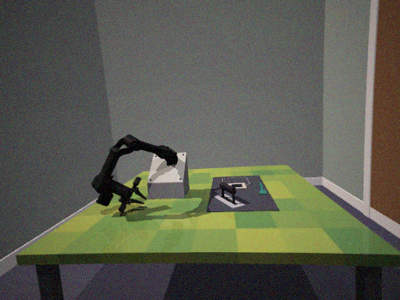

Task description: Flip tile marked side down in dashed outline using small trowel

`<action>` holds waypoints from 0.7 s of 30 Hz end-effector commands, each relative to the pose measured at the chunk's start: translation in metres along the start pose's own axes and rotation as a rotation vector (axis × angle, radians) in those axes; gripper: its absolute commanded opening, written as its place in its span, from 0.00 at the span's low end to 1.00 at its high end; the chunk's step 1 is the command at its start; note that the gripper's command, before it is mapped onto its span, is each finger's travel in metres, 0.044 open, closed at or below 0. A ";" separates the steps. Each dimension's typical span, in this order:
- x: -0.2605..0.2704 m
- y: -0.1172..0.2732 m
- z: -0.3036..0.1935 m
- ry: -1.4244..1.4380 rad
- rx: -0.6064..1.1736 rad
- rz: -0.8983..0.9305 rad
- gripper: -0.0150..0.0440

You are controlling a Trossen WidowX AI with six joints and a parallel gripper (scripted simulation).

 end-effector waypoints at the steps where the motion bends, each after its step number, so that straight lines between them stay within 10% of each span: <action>1: 0.000 -0.001 -0.001 0.007 -0.001 -0.002 0.56; 5: 0.002 -0.006 -0.005 0.066 -0.010 -0.016 0.71; 21: 0.005 -0.040 -0.035 0.341 -0.079 -0.127 0.71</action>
Point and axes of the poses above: the point midway between the two fingers, 35 mm back from their tips, its own y axis back along the fingers, its own x axis across the jaws, z = x × y, the point moved 10 cm from there along y, back along the fingers, and after that the axes turned 7 degrees about y, right-handed, at the moved point
